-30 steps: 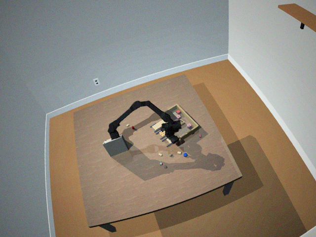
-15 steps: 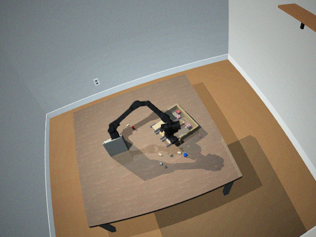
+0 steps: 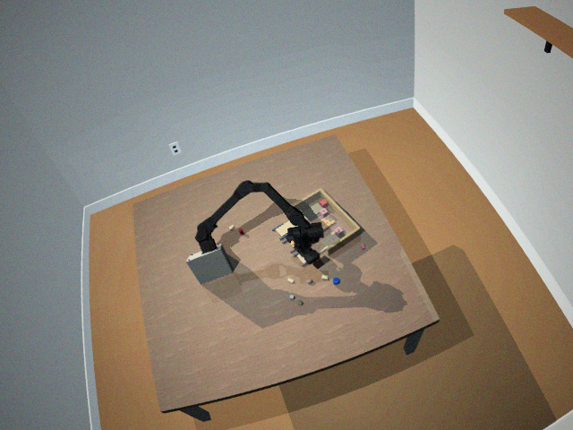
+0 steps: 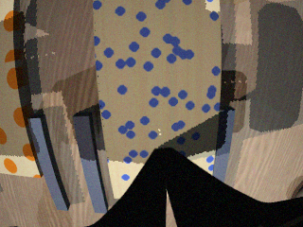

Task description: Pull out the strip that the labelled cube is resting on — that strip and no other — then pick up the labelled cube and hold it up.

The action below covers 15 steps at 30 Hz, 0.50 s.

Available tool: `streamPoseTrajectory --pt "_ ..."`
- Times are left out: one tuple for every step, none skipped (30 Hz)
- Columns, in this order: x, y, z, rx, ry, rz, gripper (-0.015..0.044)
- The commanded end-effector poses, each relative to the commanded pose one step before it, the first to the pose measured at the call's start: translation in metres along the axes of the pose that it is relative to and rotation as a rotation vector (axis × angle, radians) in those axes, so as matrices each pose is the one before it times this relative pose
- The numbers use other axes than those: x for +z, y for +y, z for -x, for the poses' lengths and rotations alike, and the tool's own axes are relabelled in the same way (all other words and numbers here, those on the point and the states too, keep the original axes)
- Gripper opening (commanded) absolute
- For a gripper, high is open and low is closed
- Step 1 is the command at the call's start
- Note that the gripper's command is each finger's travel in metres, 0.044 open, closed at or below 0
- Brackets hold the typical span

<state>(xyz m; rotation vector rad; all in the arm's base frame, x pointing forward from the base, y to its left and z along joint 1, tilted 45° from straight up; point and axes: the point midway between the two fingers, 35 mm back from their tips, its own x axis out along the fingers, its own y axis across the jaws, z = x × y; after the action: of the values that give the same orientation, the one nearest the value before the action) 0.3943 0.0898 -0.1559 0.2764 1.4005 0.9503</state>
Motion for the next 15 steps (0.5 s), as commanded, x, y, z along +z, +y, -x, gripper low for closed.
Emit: streamPoseTrajectory --pt "-0.0128 0.00035 -0.00574 -0.00084 0.02217 -0.004 0.0" --pt "-0.00156 0.00001 -0.00003 -0.00001 0.00005 -0.0001 0.0" --pt "-0.00153 0.0 -0.00002 -0.00001 0.00005 0.0 0.0" --pt "-0.00154 0.00001 -0.00002 -0.00001 0.00005 0.0 0.0" --pt "-0.00151 0.0 -0.00002 -0.00001 0.00005 0.0 0.0" --pt "-0.00153 0.00001 -0.00002 -0.00001 0.00005 0.0 0.0" --pt "-0.0015 0.0 -0.00001 -0.00001 0.00005 0.0 0.0" --pt "-0.00152 0.00001 -0.00002 -0.00001 0.00005 0.0 0.0" --pt "-0.00149 0.0 -0.00001 -0.00001 0.00005 0.0 0.0" --pt "-0.00151 0.00001 -0.00001 -0.00001 0.00005 0.0 0.0" --pt "-0.00148 0.0 -0.00001 -0.00001 0.00005 0.0 0.0" --pt "-0.0015 0.00001 -0.00001 -0.00001 0.00005 0.0 0.0" --pt "-0.00147 0.0 -0.00001 -0.00001 0.00005 0.0 0.0" --pt "-0.0015 0.00001 -0.00001 -0.00001 0.00005 0.0 0.0" --pt "-0.00146 0.0 -0.00001 -0.00001 0.00005 0.0 0.0"
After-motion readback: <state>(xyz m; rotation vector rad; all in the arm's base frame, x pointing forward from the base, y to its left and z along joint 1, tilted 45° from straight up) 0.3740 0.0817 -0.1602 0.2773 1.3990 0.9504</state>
